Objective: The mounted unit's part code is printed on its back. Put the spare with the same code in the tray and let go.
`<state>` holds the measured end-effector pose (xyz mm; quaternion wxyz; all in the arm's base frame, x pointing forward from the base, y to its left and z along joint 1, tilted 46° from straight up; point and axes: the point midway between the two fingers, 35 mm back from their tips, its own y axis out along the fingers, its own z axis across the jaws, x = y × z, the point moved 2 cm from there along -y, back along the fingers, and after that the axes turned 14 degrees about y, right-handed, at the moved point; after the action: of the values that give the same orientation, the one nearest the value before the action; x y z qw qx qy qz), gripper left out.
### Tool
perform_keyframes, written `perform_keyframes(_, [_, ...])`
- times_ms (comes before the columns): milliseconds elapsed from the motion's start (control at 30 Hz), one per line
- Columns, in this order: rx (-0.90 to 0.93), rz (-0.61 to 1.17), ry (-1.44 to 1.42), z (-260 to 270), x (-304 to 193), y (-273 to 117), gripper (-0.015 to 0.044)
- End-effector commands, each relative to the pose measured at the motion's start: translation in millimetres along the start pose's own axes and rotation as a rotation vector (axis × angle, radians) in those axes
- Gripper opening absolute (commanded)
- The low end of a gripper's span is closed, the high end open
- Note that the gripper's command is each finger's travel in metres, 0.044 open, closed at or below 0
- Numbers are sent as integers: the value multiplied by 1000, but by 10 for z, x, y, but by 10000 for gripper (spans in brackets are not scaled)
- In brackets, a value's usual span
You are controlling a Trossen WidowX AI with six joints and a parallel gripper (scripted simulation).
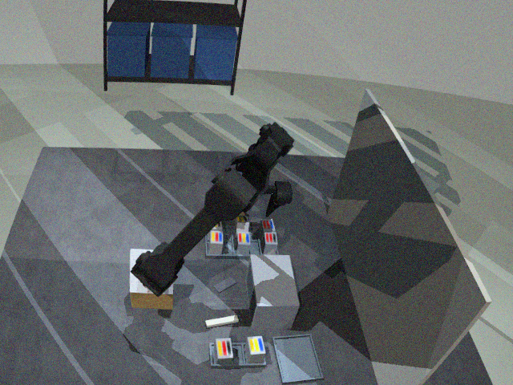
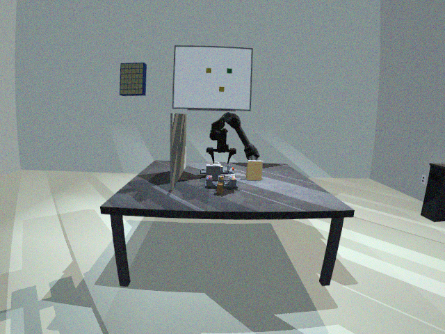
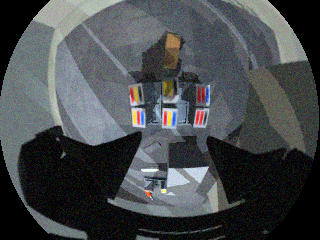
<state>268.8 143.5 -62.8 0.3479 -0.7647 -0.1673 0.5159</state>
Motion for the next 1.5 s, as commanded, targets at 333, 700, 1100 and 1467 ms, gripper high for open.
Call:
perform_keyframes(333, [4, 2, -16, 46, -45, 399, 300])
perform_keyframes(700, [4, 2, -16, 36, -34, 539, 300])
perform_keyframes(1100, [4, 1, -16, 29, -26, 738, 300])
perform_keyframes(1467, [3, 2, -16, 26, -23, 922, 300])
